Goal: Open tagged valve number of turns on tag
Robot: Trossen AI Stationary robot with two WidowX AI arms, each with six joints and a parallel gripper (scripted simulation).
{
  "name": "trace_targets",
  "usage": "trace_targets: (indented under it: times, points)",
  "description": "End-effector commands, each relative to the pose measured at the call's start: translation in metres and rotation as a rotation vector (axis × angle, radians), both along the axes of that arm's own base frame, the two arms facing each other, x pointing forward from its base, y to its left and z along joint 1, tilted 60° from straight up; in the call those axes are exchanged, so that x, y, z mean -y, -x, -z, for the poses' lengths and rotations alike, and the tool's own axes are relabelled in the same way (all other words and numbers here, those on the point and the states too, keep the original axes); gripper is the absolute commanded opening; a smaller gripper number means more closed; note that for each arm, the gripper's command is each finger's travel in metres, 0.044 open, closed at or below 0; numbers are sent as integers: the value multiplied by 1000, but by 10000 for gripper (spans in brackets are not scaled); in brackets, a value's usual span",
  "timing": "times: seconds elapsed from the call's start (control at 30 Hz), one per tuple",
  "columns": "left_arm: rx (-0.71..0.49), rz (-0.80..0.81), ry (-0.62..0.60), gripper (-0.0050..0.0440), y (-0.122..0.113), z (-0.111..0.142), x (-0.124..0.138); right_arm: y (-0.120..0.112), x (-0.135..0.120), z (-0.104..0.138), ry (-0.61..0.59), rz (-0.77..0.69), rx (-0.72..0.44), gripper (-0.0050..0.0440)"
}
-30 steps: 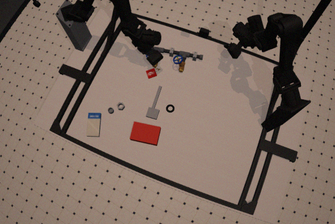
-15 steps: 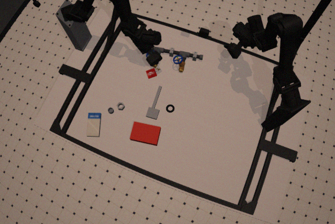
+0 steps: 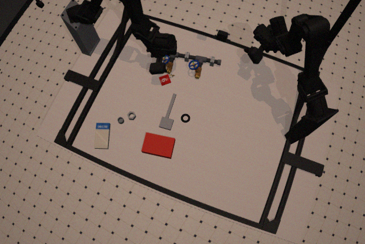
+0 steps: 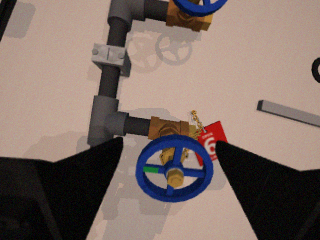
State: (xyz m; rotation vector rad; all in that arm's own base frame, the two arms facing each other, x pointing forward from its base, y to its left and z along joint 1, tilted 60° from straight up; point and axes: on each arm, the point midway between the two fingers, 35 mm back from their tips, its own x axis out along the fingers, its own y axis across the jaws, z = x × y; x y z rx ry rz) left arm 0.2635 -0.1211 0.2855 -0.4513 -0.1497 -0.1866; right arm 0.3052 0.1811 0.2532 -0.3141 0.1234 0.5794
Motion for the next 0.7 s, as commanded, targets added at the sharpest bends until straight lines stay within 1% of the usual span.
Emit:
trace_targets:
  times: [0.0, 0.03, 0.1, 0.13, 0.17, 0.53, 0.57, 0.67]
  points:
    - [0, 0, 0, 400, 0, 0, 0, 0, 0, 0, -185, 45, -116, 400]
    - [0, 0, 0, 400, 0, 0, 0, 0, 0, 0, -224, 55, -141, 400]
    - [0, 0, 0, 400, 0, 0, 0, 0, 0, 0, -224, 55, -141, 400]
    - [0, 0, 0, 400, 0, 0, 0, 0, 0, 0, -304, 74, -190, 400]
    - [0, 0, 0, 400, 0, 0, 0, 0, 0, 0, -353, 86, -221, 400]
    - [0, 0, 0, 400, 0, 0, 0, 0, 0, 0, -784, 191, -490, 400]
    - [0, 0, 0, 400, 0, 0, 0, 0, 0, 0, -805, 197, -503, 400]
    - [0, 0, 0, 400, 0, 0, 0, 0, 0, 0, -808, 197, -506, 400]
